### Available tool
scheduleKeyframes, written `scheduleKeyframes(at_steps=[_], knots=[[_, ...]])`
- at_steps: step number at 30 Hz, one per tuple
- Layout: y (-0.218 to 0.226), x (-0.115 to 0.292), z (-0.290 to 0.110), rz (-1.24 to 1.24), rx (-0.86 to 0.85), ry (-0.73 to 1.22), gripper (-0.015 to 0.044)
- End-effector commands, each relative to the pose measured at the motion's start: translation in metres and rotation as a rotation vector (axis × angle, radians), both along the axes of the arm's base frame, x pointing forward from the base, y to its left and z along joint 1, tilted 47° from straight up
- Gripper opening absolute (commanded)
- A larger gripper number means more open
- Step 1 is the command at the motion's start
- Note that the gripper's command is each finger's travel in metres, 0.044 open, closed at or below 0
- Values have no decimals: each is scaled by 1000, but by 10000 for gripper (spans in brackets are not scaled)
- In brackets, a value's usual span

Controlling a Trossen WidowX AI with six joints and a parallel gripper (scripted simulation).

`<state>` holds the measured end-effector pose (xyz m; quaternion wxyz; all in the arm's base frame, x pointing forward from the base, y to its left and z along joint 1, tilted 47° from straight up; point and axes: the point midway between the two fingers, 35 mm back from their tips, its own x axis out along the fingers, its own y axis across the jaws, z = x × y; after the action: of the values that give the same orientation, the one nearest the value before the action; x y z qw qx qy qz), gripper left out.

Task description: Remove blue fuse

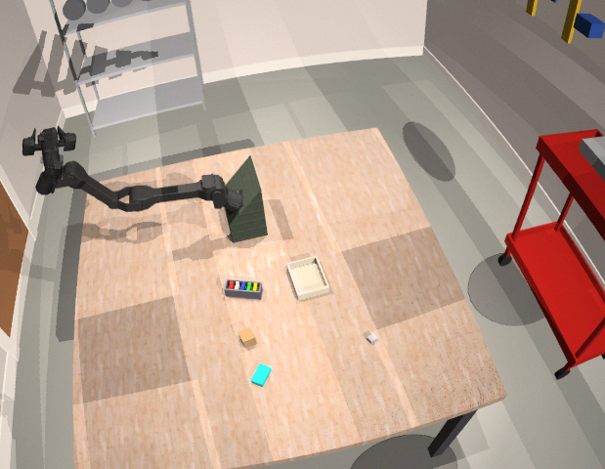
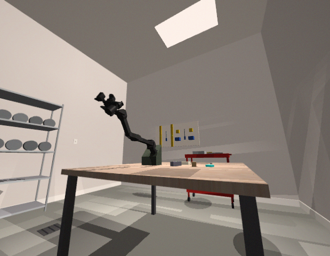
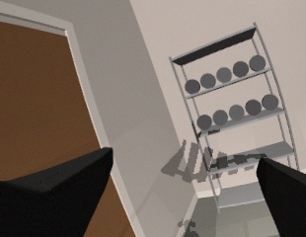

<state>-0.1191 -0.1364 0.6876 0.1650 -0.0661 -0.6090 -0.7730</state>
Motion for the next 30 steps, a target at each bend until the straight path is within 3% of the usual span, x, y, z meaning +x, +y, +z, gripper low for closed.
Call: scheduleKeyframes(at_steps=[1, 5, 13, 30], knots=[[1, 0, 0, -3, -2, 2, 374], [25, -7, 6, -68, -50, 49, 269], [115, -12, 20, -258, -120, 166, 72], [275, 25, 6, -686, -262, 312, 72]])
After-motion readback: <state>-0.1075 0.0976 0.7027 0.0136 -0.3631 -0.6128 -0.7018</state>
